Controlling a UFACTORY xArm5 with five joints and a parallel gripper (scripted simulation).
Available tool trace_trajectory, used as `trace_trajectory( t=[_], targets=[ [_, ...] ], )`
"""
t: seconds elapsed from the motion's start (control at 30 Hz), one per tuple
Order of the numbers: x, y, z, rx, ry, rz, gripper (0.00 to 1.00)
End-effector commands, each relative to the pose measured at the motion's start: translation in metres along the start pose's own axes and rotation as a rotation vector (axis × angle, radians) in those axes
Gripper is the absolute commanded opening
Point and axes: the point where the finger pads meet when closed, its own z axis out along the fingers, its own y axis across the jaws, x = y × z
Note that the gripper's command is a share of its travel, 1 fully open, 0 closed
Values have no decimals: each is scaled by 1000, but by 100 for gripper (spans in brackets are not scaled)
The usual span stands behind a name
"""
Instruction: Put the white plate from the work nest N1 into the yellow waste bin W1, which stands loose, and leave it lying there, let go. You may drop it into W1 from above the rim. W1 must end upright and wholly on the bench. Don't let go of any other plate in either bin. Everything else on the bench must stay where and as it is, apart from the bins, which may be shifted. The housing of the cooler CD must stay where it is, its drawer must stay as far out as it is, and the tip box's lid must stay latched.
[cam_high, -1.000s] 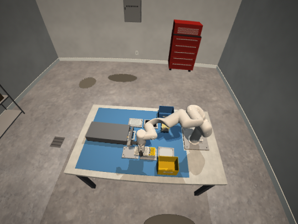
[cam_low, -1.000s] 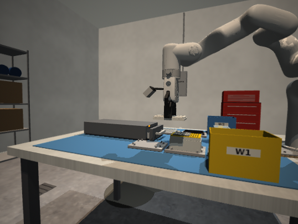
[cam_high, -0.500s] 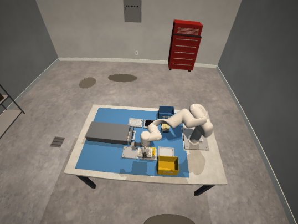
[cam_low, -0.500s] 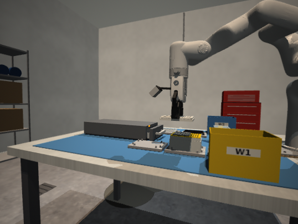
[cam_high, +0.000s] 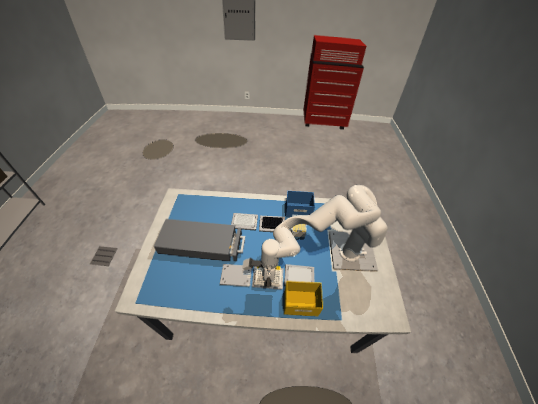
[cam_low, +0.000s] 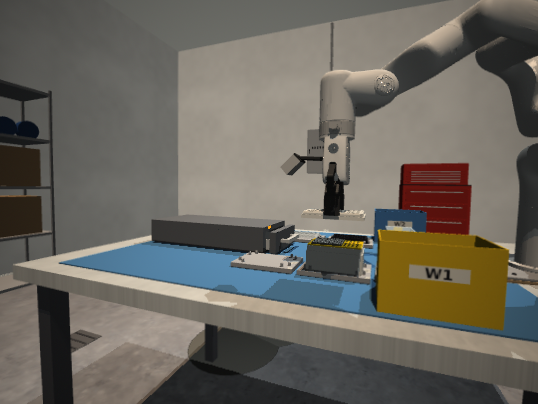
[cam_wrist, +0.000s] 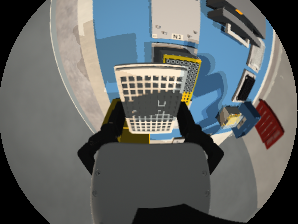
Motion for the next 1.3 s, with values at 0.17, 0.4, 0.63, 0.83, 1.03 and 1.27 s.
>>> trace_trajectory(
  t=[0.17, 0.4, 0.63, 0.83, 1.03, 1.27],
  targets=[
    [-16, -7, -2, 3, 5, 0, 0],
    [-34, -13, -2, 3, 5, 0, 0],
    [-51, -20, -3, 4, 6, 0, 0],
    [-61, -24, -3, 4, 6, 0, 0],
    [-76, -29, -3, 4, 6, 0, 0],
    [-89, -34, -3, 5, 6, 0, 0]
  ],
)
